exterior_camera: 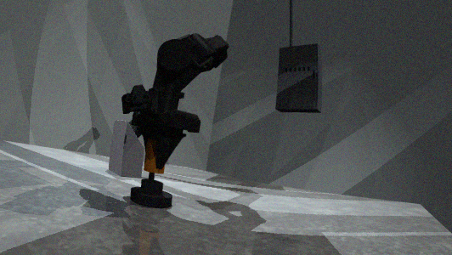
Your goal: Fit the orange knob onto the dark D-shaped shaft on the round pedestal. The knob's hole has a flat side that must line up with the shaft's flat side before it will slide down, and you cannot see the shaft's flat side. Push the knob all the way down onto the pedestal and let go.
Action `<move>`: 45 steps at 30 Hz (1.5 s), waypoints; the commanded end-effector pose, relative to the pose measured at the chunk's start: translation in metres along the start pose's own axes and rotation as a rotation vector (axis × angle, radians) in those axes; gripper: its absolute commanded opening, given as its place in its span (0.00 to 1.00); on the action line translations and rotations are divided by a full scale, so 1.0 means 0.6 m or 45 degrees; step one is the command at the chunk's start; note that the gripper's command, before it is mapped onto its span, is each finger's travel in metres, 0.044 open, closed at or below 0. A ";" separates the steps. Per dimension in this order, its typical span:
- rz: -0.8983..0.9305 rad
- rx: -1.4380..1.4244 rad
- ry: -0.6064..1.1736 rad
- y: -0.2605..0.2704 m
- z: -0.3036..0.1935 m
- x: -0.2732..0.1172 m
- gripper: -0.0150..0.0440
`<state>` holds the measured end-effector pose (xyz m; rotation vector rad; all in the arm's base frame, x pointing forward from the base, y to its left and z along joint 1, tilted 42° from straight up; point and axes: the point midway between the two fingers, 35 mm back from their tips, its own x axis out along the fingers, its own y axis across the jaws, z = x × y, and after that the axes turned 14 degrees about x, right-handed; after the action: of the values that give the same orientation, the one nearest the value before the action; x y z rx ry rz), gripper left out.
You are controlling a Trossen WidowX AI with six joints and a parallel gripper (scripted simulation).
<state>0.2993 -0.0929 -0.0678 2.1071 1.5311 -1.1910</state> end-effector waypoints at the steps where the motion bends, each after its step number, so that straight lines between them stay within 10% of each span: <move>1: 0.006 0.003 -0.001 0.003 0.000 -0.003 0.25; 45: 0.006 0.269 -0.001 -0.001 0.001 0.001 0.25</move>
<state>0.2990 -0.0924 -0.0695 2.2345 1.4610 -1.4042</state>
